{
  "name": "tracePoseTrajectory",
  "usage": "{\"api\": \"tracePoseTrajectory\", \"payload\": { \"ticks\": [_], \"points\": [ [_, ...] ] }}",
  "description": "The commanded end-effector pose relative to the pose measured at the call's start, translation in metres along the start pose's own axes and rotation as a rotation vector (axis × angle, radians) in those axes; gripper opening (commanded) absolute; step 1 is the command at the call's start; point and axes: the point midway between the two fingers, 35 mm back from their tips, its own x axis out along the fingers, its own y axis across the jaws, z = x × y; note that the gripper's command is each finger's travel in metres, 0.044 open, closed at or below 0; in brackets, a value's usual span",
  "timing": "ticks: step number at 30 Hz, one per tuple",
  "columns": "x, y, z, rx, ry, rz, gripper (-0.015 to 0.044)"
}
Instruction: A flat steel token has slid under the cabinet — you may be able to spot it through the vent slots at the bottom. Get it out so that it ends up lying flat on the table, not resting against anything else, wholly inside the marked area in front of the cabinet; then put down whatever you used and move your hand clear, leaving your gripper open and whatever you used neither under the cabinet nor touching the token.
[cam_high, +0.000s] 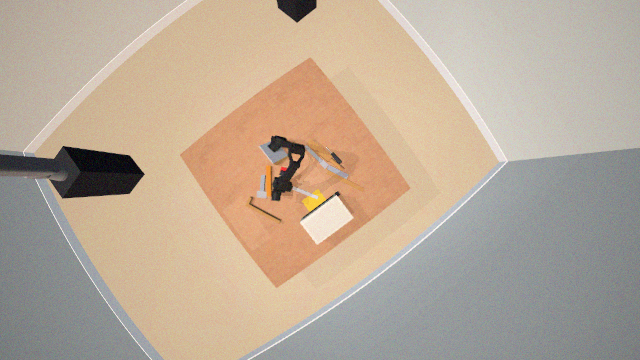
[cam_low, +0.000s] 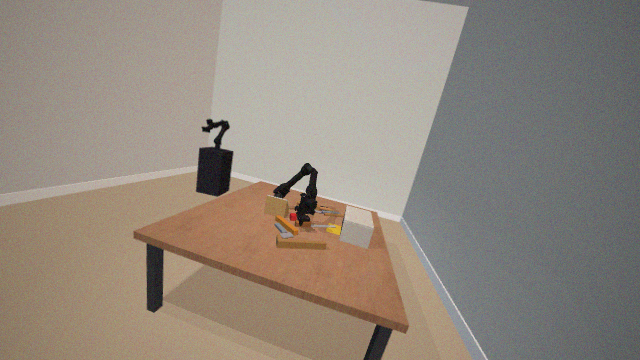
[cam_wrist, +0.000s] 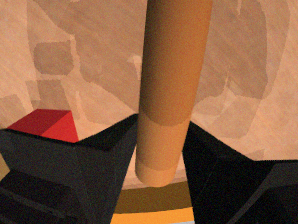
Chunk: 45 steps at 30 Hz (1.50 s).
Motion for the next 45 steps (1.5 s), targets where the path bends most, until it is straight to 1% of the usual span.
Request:
{"api": "tracePoseTrajectory", "payload": {
  "ticks": [1,45],
  "points": [
    [-0.003,-0.006,-0.002,0.0,-0.002,-0.009,0.0],
    [-0.004,-0.049,-0.029,-0.001,0.0,-0.013,0.0]
  ]
}}
